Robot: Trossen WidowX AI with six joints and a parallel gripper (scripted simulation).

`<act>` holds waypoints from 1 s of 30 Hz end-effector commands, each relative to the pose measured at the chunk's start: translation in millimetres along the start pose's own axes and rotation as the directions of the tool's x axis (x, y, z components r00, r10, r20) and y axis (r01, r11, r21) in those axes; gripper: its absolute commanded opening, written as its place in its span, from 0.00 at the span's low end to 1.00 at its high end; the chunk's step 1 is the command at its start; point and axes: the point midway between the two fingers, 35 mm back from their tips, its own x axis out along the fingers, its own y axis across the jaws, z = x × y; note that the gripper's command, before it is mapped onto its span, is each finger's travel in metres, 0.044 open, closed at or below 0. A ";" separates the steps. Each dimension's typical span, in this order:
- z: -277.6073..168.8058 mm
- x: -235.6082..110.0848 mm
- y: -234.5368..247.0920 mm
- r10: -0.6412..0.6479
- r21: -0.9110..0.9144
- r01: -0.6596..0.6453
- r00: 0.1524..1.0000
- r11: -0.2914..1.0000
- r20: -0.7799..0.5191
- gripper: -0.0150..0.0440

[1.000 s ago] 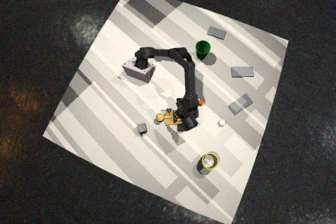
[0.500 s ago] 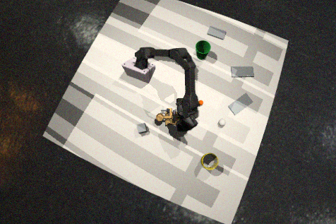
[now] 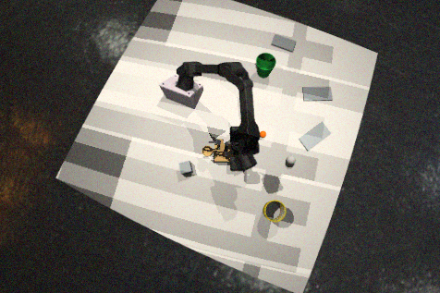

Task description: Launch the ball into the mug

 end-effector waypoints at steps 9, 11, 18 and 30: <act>5.5 -16.3 -1.8 -0.024 0.233 0.021 1.000 0.972 0.009 0.25; 5.4 -16.2 -2.6 -0.024 0.299 0.020 1.000 0.954 0.009 0.25; 4.8 -15.7 -6.7 -0.023 0.517 0.014 1.000 0.856 0.010 0.25; -3.2 -15.2 -24.3 -0.022 0.801 0.005 1.000 0.598 0.010 0.25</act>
